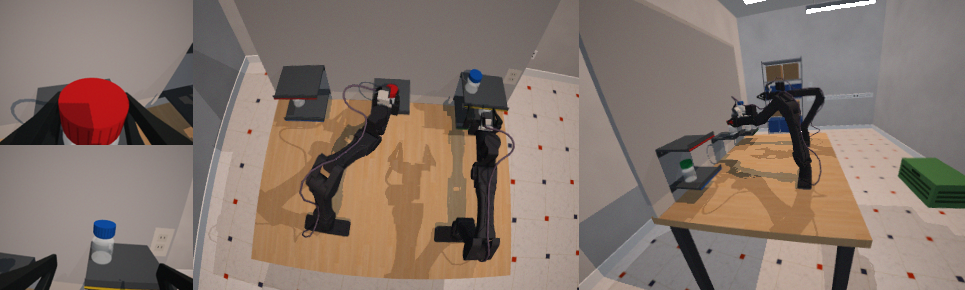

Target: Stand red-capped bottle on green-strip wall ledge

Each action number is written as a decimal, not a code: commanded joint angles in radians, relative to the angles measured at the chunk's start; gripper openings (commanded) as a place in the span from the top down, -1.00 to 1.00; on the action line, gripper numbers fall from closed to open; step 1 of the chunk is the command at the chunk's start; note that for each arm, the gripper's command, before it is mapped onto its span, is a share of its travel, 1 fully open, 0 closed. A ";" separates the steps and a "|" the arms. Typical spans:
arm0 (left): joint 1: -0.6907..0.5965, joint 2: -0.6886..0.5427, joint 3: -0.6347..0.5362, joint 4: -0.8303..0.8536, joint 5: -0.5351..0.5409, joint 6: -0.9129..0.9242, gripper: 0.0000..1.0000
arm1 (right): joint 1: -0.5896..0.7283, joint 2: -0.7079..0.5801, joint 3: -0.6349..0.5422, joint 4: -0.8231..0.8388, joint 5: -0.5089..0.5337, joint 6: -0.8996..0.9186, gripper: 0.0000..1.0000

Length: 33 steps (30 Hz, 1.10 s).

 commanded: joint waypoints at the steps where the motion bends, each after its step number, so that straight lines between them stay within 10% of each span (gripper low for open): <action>1: 0.000 -0.019 -0.020 0.074 0.005 0.010 0.01 | 0.004 0.002 0.018 -0.001 0.007 -0.001 -1.00; 14: 0.000 -0.019 -0.013 0.076 0.006 0.011 0.01 | 0.004 0.002 0.018 -0.001 0.007 -0.001 -1.00; 18: 0.000 -0.019 -0.012 0.076 0.006 0.009 -0.79 | 0.004 0.002 0.018 -0.001 0.007 -0.001 -1.00; 33: -0.022 -0.103 -0.115 0.114 -0.013 0.014 -0.79 | 0.004 0.002 0.018 -0.001 0.007 -0.001 -1.00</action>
